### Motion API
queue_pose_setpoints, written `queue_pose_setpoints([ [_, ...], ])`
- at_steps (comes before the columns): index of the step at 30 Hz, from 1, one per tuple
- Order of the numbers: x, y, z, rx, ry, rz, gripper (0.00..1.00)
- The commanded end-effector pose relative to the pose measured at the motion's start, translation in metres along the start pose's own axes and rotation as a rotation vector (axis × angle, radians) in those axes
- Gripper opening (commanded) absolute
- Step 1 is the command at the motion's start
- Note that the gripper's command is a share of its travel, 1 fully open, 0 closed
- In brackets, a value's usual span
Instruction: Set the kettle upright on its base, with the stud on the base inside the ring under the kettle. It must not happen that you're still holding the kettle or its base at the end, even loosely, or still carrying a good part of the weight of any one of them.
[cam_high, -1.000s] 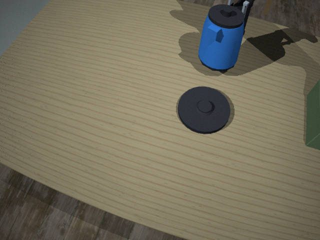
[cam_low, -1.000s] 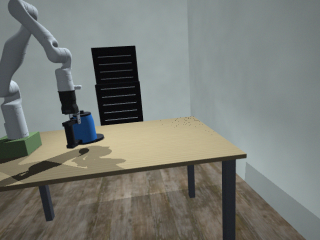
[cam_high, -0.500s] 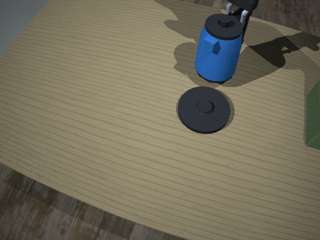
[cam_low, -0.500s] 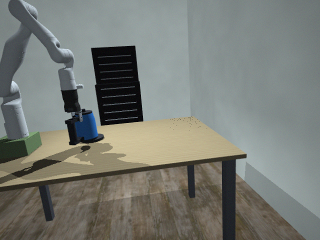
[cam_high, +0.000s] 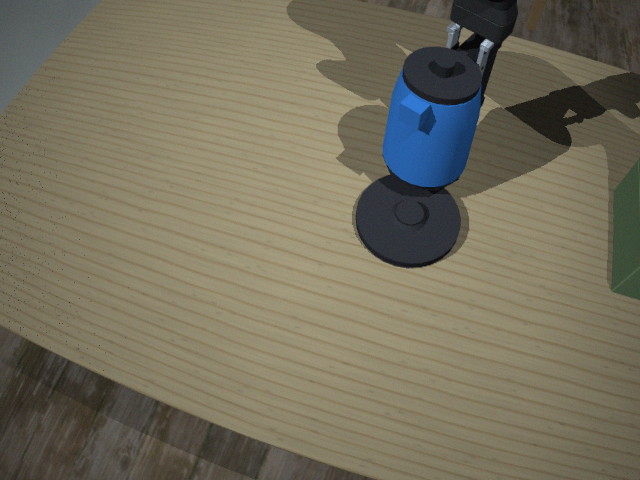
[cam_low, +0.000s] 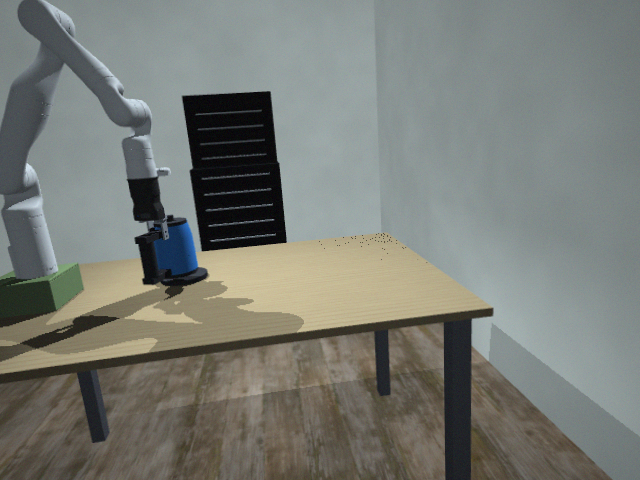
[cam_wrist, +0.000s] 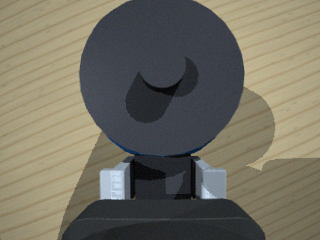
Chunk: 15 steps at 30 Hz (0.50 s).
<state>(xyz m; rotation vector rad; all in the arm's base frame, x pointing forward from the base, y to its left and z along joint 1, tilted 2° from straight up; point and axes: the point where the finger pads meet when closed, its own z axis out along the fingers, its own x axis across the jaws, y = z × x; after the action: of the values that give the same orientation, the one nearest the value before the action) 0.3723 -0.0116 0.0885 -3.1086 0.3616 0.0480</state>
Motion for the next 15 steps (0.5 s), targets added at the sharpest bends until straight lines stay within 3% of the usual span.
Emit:
queue_pose_setpoints([
  [1, -0.005, -0.012, -0.001, -0.003, 0.006, -0.013, 0.00],
  [15, -0.016, -0.041, -0.002, -0.002, 0.008, -0.013, 0.00],
])
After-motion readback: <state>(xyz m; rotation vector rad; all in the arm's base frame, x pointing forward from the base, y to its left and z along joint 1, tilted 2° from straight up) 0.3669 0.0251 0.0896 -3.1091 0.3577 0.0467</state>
